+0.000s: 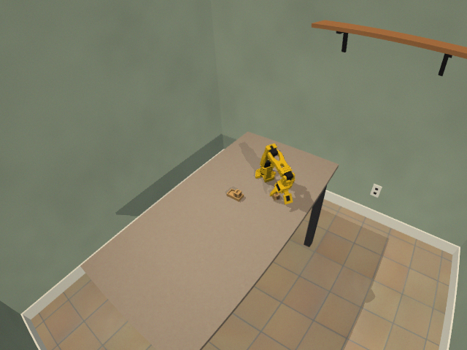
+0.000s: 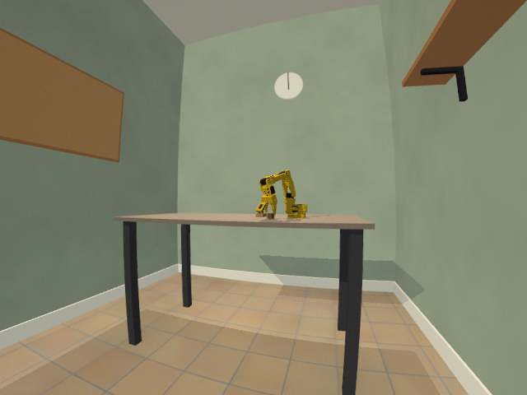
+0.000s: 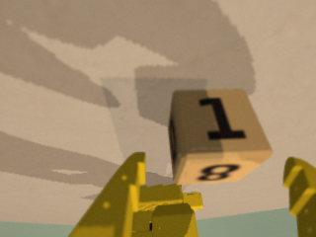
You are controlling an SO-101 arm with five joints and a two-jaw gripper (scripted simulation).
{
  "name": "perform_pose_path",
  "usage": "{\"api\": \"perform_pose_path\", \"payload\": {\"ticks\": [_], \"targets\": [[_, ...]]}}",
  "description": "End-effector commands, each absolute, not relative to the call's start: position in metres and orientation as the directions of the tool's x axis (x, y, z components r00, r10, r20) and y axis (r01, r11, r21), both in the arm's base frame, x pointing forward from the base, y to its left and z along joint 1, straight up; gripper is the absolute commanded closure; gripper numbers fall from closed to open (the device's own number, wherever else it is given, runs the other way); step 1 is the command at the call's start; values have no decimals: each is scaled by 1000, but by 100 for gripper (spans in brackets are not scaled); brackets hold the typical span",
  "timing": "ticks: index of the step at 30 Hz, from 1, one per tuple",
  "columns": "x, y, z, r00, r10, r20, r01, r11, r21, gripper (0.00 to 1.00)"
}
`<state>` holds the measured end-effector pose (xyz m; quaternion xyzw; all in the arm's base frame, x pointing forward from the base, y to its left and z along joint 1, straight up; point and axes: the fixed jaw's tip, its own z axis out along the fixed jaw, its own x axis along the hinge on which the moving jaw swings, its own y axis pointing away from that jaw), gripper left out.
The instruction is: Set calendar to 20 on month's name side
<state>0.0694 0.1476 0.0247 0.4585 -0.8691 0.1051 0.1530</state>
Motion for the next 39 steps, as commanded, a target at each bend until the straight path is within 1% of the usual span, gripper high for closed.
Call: {"api": "perform_pose_path", "payload": {"ticks": [1, 25, 39], "targets": [[71, 155, 27, -537, -781, 320, -831, 555, -39, 65], [71, 155, 20, -533, -776, 338, -832, 554, -41, 65], [74, 153, 20, -533, -775, 340, -830, 556, -34, 71]]}}
